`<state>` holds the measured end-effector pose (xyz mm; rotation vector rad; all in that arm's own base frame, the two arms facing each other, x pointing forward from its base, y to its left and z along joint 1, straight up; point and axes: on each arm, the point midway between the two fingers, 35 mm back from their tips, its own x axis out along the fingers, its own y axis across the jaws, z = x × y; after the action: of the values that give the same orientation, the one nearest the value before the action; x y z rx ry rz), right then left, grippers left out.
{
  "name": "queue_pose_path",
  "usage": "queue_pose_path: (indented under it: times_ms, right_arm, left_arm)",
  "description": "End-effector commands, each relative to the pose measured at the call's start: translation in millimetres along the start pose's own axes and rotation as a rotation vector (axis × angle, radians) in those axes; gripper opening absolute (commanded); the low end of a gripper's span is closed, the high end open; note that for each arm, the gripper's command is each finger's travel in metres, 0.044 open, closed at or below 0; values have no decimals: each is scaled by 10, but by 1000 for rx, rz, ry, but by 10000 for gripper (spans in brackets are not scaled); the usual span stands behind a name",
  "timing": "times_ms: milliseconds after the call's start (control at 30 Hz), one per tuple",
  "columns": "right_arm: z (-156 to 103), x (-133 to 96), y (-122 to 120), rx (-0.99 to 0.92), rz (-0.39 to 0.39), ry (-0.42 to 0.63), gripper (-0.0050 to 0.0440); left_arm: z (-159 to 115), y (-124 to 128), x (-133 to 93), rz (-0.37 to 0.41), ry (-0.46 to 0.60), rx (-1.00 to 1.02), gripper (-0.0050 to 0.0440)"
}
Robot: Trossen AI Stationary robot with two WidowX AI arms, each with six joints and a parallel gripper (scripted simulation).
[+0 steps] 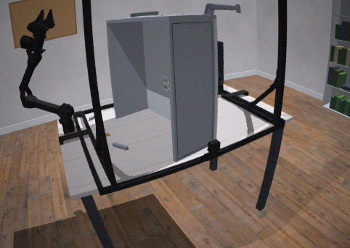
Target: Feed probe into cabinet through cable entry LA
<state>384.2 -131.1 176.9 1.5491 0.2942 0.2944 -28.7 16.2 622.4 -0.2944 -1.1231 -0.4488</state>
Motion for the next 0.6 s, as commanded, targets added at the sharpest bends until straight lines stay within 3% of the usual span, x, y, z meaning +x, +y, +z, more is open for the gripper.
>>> queue_pose_path:
  times_ms: [0,300,433,567]
  right_arm:
    - [6,2,1,2,0,-3,0]
    - [6,2,1,2,0,-3,0]
    - [6,2,1,2,0,-3,0]
    - [6,2,1,2,0,-3,0]
  left_arm:
    - [0,64,0,-84,0,-180,440]
    - [12,96,3,-84,-10,-209,440]
    - [157,483,-44,164,-146,-205,440]
    - [284,707,-147,306,-248,-226,440]
